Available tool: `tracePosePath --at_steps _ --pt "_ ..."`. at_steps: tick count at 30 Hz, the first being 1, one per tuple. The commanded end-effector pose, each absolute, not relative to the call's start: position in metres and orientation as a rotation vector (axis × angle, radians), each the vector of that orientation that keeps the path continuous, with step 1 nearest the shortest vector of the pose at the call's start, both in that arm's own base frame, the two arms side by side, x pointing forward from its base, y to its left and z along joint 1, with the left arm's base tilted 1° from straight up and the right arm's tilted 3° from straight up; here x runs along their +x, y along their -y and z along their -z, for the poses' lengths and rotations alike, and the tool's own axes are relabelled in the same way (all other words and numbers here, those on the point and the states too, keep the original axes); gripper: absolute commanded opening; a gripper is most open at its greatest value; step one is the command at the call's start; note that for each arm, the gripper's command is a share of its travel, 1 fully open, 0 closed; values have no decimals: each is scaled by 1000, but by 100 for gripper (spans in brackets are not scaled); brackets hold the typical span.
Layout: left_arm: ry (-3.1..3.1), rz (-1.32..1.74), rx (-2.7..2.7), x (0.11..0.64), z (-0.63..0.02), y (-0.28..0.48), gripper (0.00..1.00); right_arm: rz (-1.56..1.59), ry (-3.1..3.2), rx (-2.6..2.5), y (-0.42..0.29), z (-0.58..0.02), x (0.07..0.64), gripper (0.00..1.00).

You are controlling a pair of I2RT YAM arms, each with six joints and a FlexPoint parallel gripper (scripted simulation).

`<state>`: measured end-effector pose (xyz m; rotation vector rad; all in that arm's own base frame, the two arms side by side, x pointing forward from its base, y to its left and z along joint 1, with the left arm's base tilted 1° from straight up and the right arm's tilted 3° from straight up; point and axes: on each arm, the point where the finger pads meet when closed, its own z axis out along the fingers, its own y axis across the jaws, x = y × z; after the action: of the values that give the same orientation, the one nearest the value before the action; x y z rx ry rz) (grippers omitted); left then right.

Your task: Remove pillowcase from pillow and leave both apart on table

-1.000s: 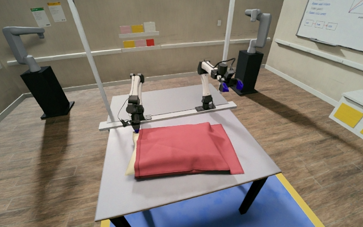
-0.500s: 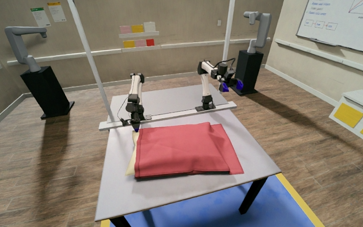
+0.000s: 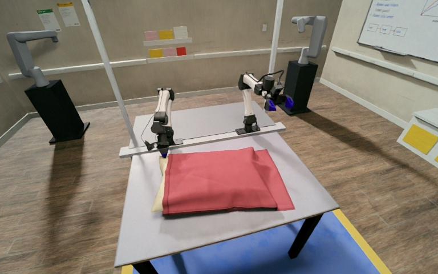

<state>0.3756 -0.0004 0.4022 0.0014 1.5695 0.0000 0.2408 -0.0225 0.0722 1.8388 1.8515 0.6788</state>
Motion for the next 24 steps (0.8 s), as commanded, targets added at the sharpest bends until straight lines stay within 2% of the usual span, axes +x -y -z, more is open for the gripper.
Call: tracePosePath --at_steps 1,24 --pt "-1503 6 -6 369 -428 -1 100 -691 -1822 1810 28 -88 247 0" --pt "-1503 6 -6 369 -428 -1 100 -685 -1808 1802 30 -110 248 0"
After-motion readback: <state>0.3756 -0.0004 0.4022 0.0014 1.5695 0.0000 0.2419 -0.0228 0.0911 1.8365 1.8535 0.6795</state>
